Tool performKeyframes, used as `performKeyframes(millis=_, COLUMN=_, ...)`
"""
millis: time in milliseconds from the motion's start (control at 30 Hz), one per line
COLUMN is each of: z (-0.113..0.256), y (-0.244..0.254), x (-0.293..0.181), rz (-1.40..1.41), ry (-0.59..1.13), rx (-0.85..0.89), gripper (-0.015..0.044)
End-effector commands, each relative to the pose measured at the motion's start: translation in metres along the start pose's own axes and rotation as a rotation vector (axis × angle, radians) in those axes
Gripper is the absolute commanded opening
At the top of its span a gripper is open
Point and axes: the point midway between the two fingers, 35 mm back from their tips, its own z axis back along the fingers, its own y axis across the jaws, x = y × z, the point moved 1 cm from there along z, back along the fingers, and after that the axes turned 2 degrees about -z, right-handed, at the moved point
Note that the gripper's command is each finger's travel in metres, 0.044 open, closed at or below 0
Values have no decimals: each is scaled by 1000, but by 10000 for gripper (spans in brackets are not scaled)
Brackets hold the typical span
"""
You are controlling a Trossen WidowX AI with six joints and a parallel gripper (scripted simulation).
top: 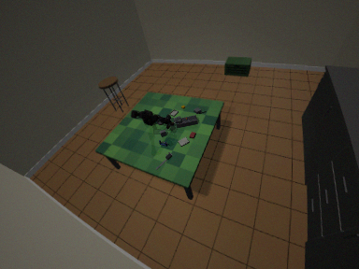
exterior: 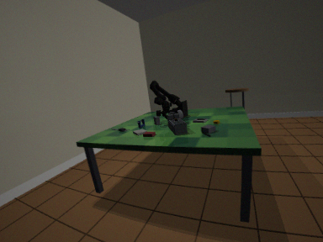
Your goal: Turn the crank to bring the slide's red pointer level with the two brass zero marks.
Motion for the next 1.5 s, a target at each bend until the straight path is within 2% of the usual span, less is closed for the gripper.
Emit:
performKeyframes(millis=0, z=0, y=0, x=0, rz=0, ry=0, rx=0, gripper=52)
performKeyframes(millis=500, z=0, y=0, x=0, rz=0, ry=0, rx=0, gripper=440)
performKeyframes(millis=933, z=36, y=1, x=39, rz=-1, ry=-2, rx=3, gripper=440)
performKeyframes(millis=1267, z=96, y=7, x=102, rz=5, ry=-6, rx=15, gripper=440)
performKeyframes(millis=1467, z=86, y=8, x=117, rz=-45, ry=3, rx=-11, gripper=440)
